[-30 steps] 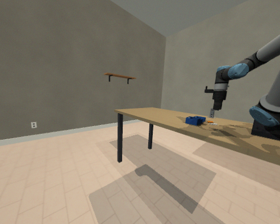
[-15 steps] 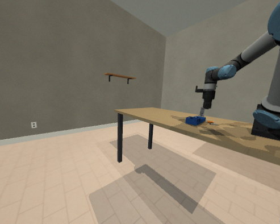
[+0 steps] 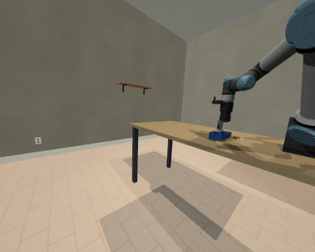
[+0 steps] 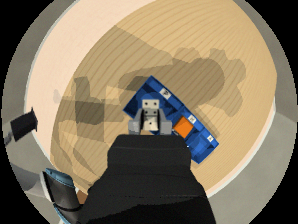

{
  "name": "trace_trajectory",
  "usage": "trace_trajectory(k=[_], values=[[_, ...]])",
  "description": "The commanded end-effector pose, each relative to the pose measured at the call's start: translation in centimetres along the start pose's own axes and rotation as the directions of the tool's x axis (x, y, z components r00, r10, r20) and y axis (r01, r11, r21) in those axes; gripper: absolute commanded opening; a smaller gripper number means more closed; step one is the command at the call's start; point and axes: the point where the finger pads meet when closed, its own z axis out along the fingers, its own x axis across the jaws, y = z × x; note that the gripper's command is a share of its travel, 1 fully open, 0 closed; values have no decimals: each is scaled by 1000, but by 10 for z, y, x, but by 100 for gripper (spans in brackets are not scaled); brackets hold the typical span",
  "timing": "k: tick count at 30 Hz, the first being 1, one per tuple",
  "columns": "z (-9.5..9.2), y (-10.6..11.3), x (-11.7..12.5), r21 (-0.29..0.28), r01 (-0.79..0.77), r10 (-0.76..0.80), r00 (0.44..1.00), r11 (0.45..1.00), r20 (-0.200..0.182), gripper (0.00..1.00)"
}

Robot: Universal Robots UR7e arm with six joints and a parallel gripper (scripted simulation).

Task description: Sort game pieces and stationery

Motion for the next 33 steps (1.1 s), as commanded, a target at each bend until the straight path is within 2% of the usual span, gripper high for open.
trace_trajectory(k=[1,9,17,19,20,31,33], values=[[0,-2,2,2,132,-132,991,991,3,49],[0,-2,2,-1,338,-338,941,941,-1,49],[0,-2,1,-2,517,-517,856,856,-2,49],[0,-2,1,-2,517,-517,856,856,-2,49],[0,-2,1,-1,578,-578,816,816,-1,49],[0,-2,1,10,770,-770,638,638,8,49],[0,-2,1,10,772,-772,636,636,9,49]])
